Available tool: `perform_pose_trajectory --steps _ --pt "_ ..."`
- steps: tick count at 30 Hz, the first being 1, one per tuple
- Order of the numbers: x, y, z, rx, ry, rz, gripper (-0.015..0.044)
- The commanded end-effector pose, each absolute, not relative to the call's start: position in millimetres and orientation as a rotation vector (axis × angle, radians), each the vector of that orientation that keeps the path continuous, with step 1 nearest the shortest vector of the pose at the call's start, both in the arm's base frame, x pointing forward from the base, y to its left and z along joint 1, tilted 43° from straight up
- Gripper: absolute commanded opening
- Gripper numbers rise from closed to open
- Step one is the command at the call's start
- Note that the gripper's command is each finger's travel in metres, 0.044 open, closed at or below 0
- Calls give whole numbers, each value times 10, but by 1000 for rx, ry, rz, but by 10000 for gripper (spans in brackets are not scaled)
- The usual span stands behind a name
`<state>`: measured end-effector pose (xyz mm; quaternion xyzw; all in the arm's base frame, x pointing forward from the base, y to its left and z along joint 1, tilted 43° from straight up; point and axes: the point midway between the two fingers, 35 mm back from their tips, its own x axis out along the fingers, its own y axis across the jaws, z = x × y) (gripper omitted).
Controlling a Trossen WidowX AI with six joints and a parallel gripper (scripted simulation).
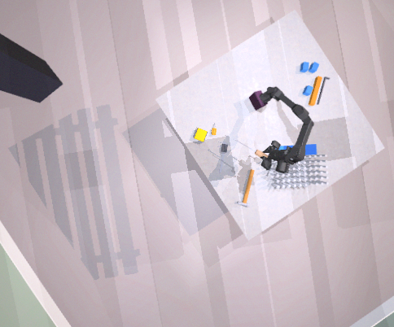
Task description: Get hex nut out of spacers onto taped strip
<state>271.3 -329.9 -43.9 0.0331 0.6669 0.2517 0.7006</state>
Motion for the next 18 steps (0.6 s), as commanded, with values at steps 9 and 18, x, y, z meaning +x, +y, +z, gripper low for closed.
perform_pose_trajectory --steps 9,18 --pt "2906 -2993 116 -176 1272 732 0" --pt "2999 -2724 496 -367 1107 835 0"
